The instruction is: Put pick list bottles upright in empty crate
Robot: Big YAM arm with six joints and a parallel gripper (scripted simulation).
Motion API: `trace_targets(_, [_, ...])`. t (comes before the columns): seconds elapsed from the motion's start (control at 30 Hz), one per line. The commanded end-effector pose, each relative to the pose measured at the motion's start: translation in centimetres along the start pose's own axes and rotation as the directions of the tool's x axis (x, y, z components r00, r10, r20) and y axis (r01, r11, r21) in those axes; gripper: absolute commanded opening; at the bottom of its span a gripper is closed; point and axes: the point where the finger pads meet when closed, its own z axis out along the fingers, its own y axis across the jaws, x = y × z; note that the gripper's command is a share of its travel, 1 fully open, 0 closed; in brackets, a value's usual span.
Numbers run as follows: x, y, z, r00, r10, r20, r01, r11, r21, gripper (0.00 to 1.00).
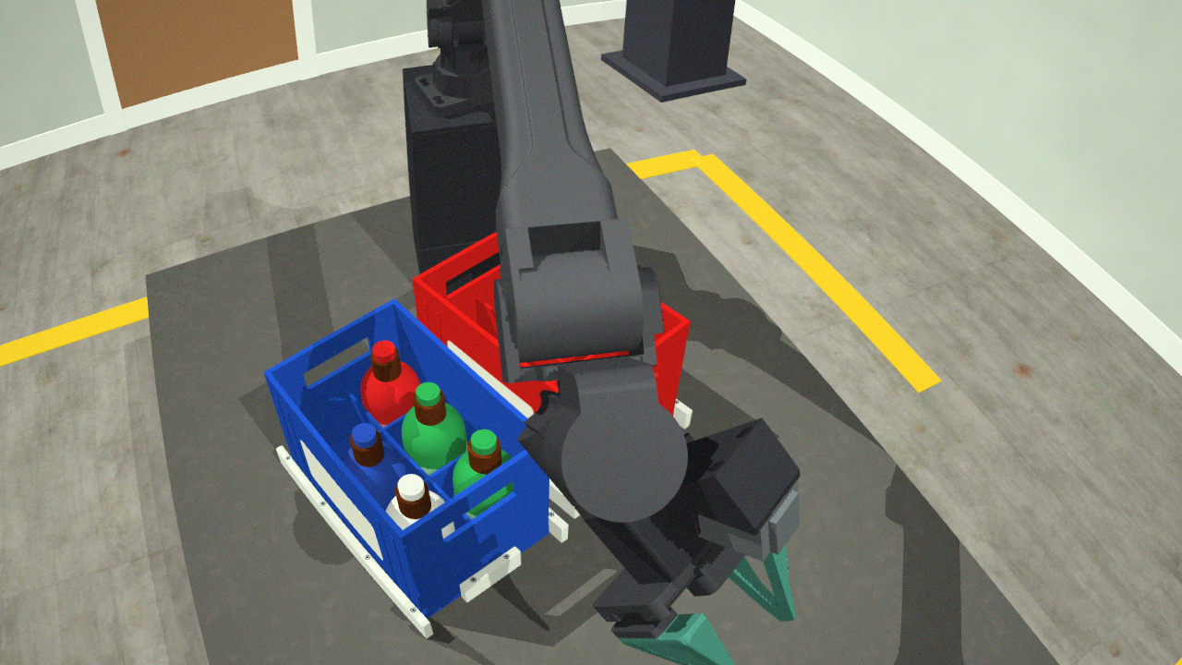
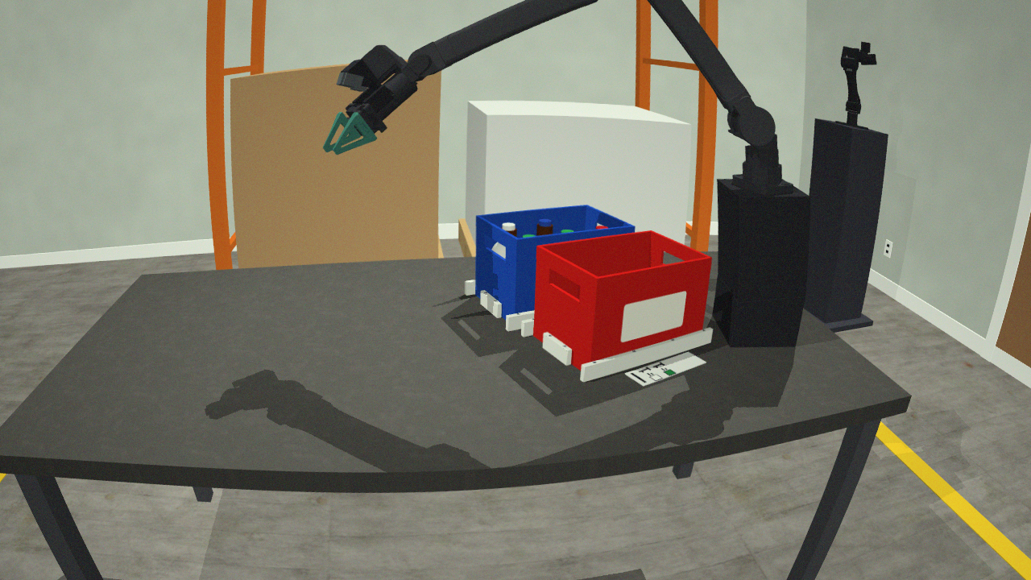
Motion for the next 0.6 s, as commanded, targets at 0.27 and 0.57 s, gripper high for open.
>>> trace_targets(0.27, [-4.1, 5.4, -0.2, 0.997, 0.074, 0.002, -0.074, 0.997, -0.018, 0.61])
trace_targets(0.57, [-6.9, 8.1, -0.1, 0.991, 0.135, -0.024, -0.136, 0.990, -0.036, 0.61])
